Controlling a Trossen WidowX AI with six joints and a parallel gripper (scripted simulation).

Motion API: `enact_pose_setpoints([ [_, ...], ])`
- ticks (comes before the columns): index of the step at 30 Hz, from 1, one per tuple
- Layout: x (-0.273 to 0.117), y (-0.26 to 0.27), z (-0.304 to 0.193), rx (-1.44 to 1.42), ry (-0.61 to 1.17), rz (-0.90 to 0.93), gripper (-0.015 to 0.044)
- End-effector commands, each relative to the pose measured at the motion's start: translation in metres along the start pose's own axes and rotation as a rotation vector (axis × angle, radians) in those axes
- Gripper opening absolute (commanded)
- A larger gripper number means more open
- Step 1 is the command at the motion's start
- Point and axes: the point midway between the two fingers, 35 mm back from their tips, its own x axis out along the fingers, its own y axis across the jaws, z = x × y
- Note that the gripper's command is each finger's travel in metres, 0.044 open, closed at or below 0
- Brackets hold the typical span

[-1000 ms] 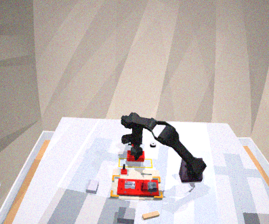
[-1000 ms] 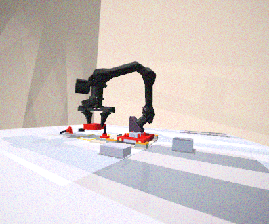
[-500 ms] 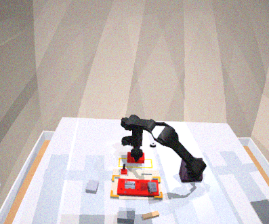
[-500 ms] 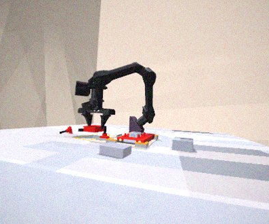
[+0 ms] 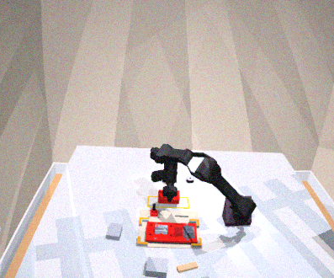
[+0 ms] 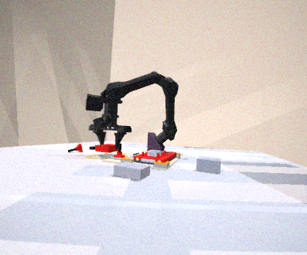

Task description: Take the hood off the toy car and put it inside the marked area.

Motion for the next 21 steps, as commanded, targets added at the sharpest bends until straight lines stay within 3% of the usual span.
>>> enact_pose_setpoints([
  [1, 0.0018, -0.0001, 0.0007, 0.005, -0.005, 0.002, 0.0000],
  [21, 0.0116, 0.0000, 0.0008, 0.005, -0.005, 0.002, 0.0000],
])
